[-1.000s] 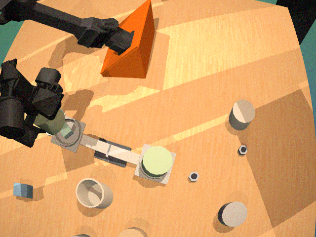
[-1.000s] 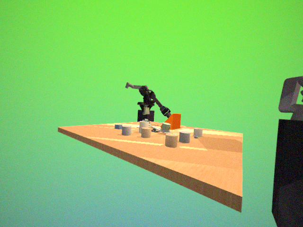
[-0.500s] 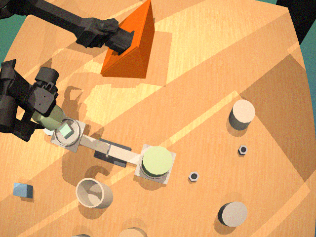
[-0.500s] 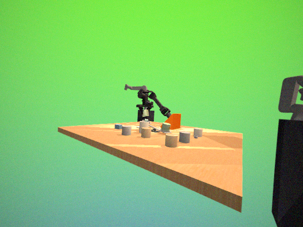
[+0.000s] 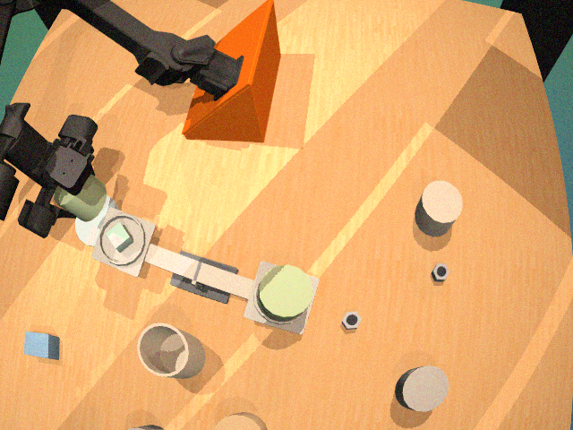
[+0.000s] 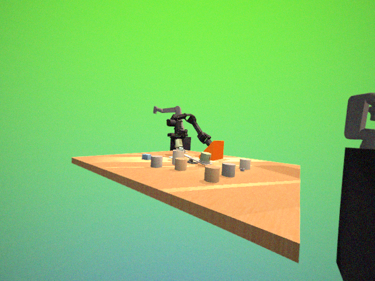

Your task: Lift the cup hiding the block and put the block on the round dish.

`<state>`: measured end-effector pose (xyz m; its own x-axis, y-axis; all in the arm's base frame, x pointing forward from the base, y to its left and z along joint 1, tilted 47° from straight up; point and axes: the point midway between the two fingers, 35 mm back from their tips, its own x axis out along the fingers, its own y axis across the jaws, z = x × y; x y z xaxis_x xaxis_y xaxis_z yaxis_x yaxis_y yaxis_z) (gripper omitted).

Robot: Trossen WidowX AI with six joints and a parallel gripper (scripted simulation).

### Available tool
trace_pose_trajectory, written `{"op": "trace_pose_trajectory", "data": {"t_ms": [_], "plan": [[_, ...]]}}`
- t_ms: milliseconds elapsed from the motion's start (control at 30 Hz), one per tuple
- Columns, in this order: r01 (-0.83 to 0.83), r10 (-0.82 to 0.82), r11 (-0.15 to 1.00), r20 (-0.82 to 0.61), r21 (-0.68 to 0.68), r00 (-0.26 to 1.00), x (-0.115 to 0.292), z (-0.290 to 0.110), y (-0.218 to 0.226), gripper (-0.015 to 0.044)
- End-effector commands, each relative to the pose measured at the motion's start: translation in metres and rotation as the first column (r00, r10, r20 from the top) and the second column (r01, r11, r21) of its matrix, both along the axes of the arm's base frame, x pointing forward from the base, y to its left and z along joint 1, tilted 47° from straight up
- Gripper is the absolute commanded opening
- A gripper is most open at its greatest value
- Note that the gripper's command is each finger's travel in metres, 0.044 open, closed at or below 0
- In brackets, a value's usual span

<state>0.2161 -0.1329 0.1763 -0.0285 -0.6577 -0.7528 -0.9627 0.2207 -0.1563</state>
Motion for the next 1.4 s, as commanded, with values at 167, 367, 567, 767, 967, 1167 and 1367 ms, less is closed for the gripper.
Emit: {"op": "trace_pose_trajectory", "data": {"t_ms": [167,367,567,767,967,1167,1367], "plan": [[-0.021,0.021,1.000,0.009,-0.001,1.000,-0.024,0.008,-0.023,0.0000],[-0.030,0.030,0.999,0.005,-0.015,1.000,-0.041,0.012,-0.037,0.0000],[-0.039,0.039,0.999,-0.003,-0.037,0.999,-0.060,0.016,-0.050,0.0000],[-0.048,0.047,0.997,-0.017,-0.066,0.999,-0.079,0.020,-0.061,0.0000],[-0.055,0.051,0.993,-0.038,-0.102,0.998,-0.099,0.024,-0.069,0.0000],[-0.056,0.052,0.992,-0.044,-0.111,0.998,-0.104,0.023,-0.074,0.0000],[-0.056,0.051,0.992,-0.044,-0.111,0.998,-0.103,0.009,-0.090,0.0000]]}}
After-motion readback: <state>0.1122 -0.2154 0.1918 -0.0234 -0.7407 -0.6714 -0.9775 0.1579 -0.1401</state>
